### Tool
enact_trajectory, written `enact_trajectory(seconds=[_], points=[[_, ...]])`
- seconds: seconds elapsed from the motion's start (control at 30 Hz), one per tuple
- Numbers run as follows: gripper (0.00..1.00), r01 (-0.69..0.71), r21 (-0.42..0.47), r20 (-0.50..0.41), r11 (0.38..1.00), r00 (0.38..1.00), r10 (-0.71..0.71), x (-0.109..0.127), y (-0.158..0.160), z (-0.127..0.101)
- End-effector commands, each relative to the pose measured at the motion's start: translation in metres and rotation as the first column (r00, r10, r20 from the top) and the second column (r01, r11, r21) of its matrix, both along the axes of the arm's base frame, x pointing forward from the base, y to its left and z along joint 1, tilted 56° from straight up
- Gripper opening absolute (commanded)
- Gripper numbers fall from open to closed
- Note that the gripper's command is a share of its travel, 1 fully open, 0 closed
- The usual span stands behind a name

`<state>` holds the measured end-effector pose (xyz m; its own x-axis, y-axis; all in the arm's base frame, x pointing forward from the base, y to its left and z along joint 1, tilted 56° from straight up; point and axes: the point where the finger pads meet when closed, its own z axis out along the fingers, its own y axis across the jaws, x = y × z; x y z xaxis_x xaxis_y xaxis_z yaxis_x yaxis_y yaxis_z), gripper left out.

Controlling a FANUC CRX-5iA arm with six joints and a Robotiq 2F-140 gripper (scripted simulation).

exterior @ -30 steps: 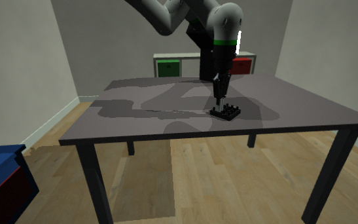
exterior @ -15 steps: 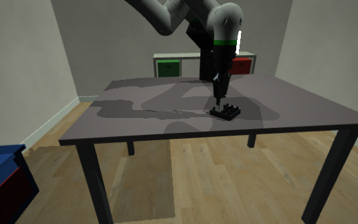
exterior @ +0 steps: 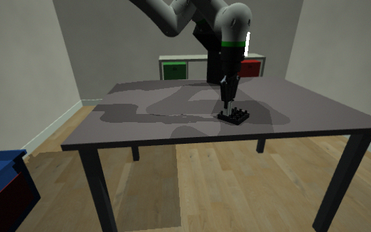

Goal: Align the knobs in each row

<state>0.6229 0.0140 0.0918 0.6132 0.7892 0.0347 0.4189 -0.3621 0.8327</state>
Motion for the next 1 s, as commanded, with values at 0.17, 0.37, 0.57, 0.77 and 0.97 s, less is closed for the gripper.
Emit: enact_trajectory(seconds=[0.17, 0.37, 0.57, 0.77, 0.97], points=[[0.05, 0.046, 0.059, 0.042, 0.997, 0.998, -0.049, 0.0, 0.0002, 0.0001], [0.05, 0.077, 0.102, 0.069, 0.992, 0.994, -0.085, 0.0, 0.0002, 0.0001], [0.05, 0.131, 0.182, 0.116, 0.974, 0.981, -0.154, 0.0, 0.0002, 0.0001], [0.05, 0.188, 0.281, 0.163, 0.941, 0.957, -0.239, 0.0, 0.0002, 0.0001], [0.05, 0.223, 0.353, 0.192, 0.909, 0.933, -0.304, 0.0, 0.0002, 0.0001]])
